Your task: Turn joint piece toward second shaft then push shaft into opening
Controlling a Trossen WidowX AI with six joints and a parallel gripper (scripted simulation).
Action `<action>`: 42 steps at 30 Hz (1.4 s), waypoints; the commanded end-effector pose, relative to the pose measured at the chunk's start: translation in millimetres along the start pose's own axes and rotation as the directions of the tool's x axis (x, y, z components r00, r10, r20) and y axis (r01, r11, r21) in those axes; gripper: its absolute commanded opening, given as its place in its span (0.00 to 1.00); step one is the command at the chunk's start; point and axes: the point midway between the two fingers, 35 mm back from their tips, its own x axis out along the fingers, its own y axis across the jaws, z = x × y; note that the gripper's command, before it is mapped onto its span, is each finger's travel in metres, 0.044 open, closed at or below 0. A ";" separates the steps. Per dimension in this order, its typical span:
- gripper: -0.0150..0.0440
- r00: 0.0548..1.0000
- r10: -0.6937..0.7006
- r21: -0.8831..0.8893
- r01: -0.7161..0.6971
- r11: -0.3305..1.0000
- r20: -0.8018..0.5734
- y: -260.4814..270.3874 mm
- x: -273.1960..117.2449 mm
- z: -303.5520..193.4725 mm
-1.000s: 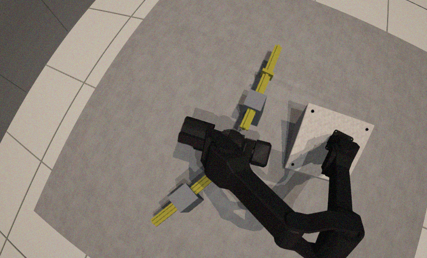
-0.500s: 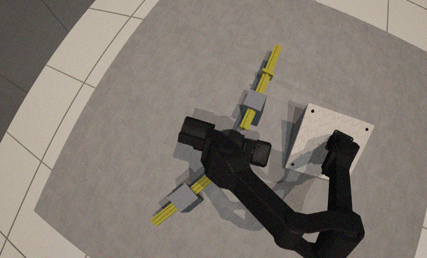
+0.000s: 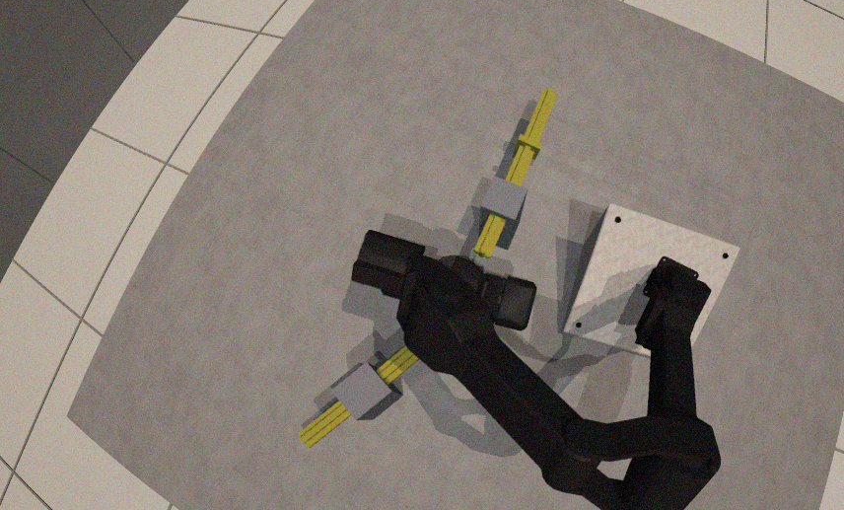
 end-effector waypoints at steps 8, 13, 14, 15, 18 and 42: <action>0.25 1.000 0.001 0.005 -0.001 1.000 -0.004 0.2 -0.2 0.0; 0.25 1.000 0.001 0.005 -0.001 1.000 -0.004 0.2 -0.2 0.0; 0.25 1.000 0.001 0.005 -0.001 1.000 -0.004 0.2 -0.2 0.0; 0.25 1.000 0.001 0.005 -0.001 1.000 -0.004 0.2 -0.2 0.0; 0.25 1.000 0.001 0.005 -0.001 1.000 -0.004 0.2 -0.2 0.0; 0.43 1.000 0.000 0.000 0.000 1.000 0.000 0.0 0.0 0.0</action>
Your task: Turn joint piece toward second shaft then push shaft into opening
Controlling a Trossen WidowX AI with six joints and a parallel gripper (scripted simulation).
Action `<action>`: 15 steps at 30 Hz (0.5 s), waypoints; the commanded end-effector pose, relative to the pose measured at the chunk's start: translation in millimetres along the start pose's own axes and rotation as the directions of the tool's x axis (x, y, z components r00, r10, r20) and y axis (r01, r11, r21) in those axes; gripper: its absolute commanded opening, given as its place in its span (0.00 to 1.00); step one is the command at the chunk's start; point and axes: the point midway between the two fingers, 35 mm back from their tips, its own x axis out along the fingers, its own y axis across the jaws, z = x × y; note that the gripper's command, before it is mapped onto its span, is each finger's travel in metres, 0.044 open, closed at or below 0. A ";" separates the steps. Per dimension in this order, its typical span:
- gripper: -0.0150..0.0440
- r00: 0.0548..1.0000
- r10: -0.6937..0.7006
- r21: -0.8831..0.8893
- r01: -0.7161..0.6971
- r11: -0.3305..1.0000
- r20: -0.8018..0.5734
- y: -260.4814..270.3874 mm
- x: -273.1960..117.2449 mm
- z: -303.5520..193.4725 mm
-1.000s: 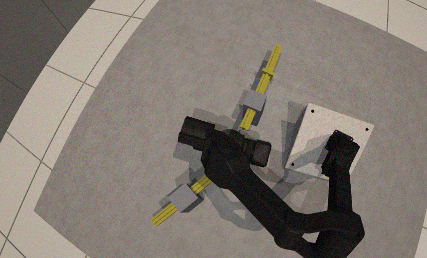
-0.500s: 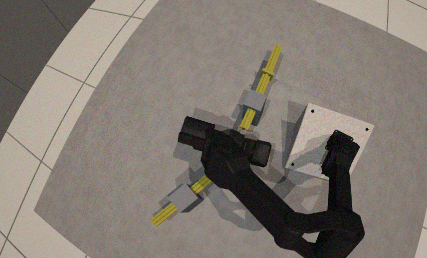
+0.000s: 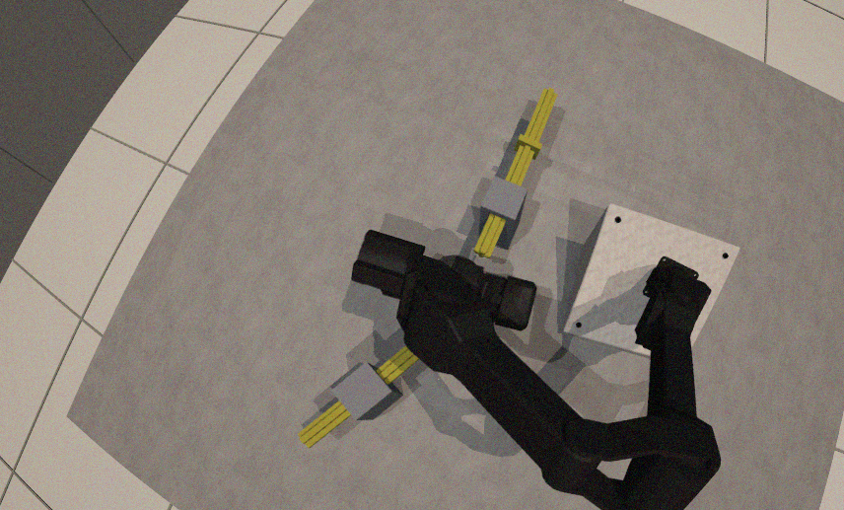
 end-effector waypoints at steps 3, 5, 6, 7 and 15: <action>0.50 1.000 0.000 0.000 0.000 1.000 -0.001 -0.1 0.0 0.0; 0.55 1.000 0.000 0.000 0.000 1.000 -0.001 -0.1 0.0 0.0; 0.59 1.000 0.000 0.000 0.000 1.000 -0.001 -0.1 0.0 0.0; 0.64 1.000 0.000 0.000 0.000 1.000 -0.001 -0.1 0.0 0.0; 0.99 1.000 0.000 0.000 0.000 1.000 -0.001 -0.1 0.0 0.0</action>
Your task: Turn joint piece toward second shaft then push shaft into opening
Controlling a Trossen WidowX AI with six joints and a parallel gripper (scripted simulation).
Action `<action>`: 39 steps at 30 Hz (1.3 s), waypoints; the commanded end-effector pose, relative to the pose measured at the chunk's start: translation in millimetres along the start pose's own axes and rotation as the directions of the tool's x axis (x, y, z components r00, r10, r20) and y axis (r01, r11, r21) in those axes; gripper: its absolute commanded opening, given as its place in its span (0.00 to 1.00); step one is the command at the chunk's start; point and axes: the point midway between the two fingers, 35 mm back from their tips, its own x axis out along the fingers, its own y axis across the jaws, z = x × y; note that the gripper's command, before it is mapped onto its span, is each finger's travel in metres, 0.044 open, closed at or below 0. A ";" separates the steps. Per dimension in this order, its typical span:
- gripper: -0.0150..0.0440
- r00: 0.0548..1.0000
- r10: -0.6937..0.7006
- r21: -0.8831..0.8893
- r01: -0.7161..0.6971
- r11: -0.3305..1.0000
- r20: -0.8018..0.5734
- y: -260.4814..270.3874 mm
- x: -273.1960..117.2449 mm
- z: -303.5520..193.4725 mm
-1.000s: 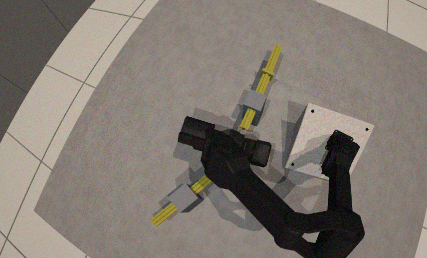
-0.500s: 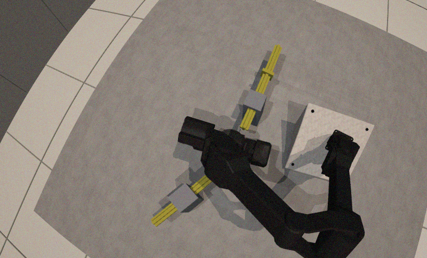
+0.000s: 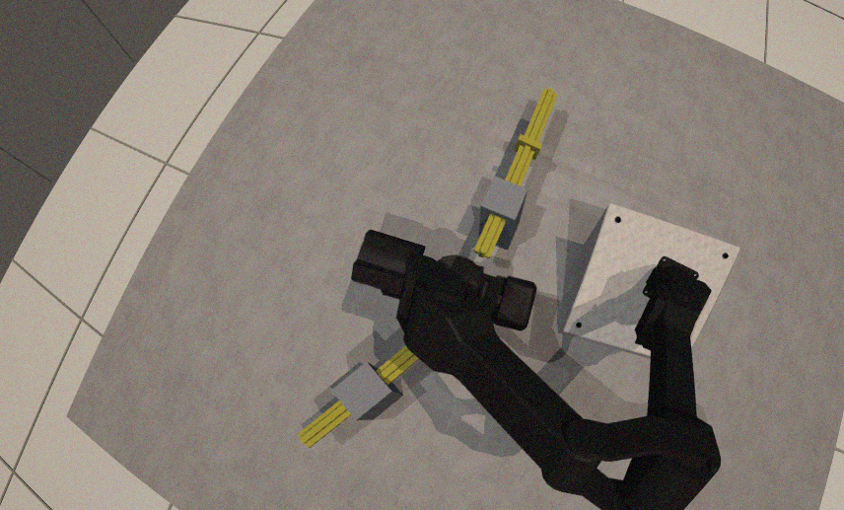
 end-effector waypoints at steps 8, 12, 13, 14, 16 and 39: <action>1.00 1.000 -0.001 -0.002 0.001 1.000 -0.001 -0.4 0.0 0.2; 1.00 1.000 -0.001 -0.002 0.001 1.000 -0.001 -0.4 0.0 0.2; 1.00 1.000 -0.001 -0.002 0.001 1.000 -0.001 -0.4 0.0 0.2; 1.00 1.000 -0.001 -0.002 0.001 1.000 -0.001 -0.4 0.0 0.2; 1.00 1.000 0.008 -0.004 -0.008 1.000 0.017 0.5 -0.2 -0.3; 1.00 0.898 0.013 -0.011 -0.009 1.000 0.440 -1.6 -21.4 -6.7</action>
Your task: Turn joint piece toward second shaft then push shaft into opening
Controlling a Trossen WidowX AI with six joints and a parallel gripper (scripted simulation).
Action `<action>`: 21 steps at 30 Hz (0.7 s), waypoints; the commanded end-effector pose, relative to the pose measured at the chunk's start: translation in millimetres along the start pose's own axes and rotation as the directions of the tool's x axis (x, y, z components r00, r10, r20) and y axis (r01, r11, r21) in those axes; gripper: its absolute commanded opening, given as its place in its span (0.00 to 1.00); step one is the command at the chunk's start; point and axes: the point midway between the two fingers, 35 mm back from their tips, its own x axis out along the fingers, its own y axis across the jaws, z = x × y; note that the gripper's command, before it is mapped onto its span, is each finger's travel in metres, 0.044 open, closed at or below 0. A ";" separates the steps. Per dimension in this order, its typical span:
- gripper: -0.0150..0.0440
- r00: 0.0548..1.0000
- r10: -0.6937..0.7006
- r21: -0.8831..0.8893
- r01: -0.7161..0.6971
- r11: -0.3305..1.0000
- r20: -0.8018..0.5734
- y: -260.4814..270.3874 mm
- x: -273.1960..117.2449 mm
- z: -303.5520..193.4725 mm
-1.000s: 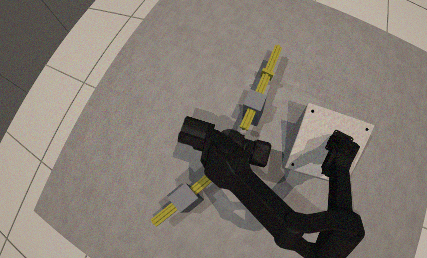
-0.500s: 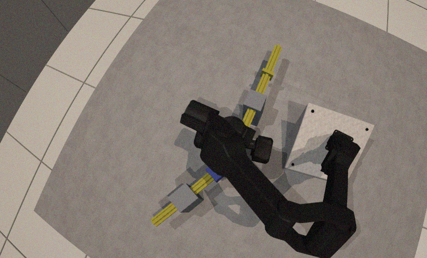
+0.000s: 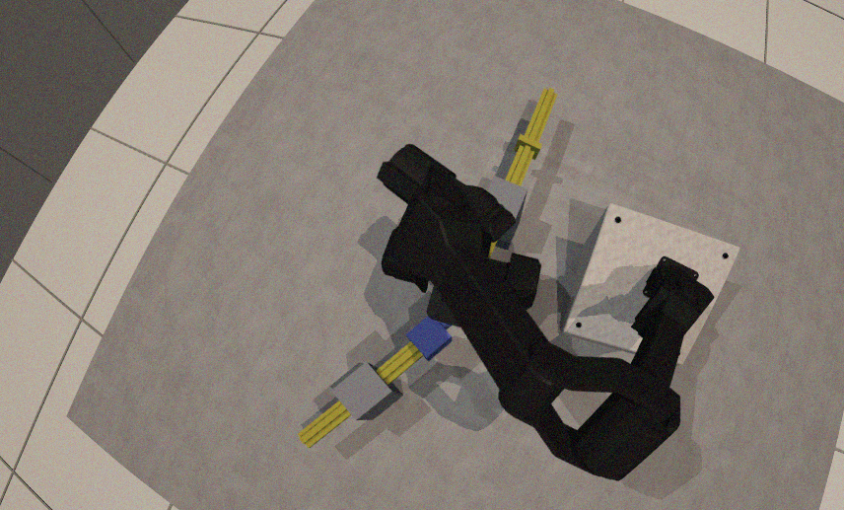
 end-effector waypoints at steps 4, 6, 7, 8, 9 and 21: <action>1.00 1.000 -0.003 0.006 0.003 1.000 0.005 -0.6 -1.0 0.1; 1.00 1.000 -0.008 0.050 0.008 0.999 -0.002 -1.8 -5.3 0.9; 1.00 1.000 -0.011 0.083 0.011 0.996 -0.008 -2.7 -8.6 1.6; 1.00 1.000 -0.014 0.116 0.015 0.993 -0.014 -3.5 -11.9 2.2; 1.00 1.000 -0.017 0.149 0.020 0.989 -0.019 -4.3 -15.2 2.9; 1.00 0.995 -0.051 0.520 0.090 0.850 -0.088 -9.8 -55.2 12.5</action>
